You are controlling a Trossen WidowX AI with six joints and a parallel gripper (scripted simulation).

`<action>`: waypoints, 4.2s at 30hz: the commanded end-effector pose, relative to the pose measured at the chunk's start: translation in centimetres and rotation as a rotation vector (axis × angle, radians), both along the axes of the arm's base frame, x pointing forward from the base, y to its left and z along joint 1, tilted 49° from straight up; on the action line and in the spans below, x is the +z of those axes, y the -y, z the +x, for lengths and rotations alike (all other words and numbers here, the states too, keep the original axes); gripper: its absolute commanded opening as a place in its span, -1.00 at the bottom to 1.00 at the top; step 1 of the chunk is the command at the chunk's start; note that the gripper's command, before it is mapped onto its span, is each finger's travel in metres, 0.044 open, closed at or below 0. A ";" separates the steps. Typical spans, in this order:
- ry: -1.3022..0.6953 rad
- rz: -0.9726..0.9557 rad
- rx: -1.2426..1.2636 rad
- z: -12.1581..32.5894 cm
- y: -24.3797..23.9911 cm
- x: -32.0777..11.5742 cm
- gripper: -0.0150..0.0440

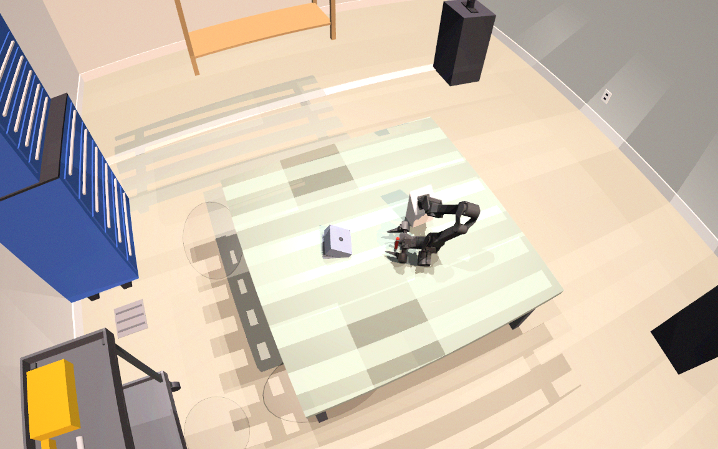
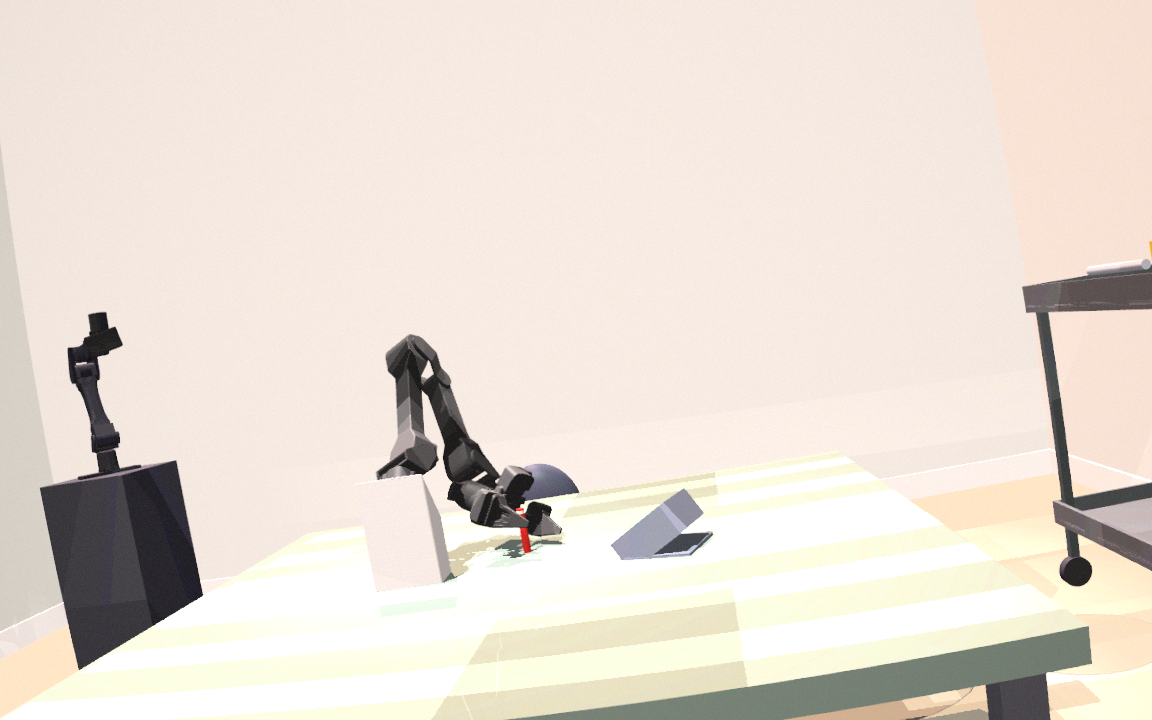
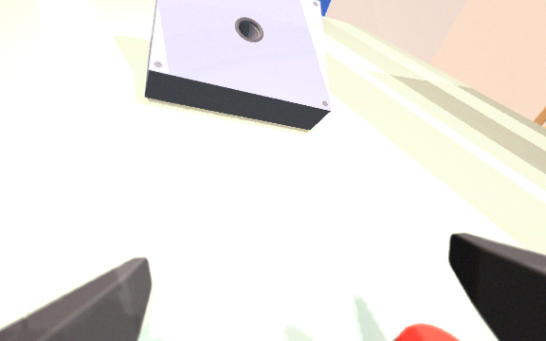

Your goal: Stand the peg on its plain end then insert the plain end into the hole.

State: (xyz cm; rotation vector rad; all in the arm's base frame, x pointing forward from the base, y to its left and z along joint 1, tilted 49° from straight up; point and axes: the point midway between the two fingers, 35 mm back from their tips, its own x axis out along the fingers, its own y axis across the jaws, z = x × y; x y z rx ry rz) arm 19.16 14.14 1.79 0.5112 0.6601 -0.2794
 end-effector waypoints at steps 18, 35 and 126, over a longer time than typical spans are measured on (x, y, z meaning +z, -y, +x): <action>-0.287 -0.046 0.199 2.9 -0.3 1.1 1.00; -0.520 -0.060 0.315 3.3 3.2 0.3 1.00; -0.679 0.675 0.800 -1.0 2.8 2.8 1.00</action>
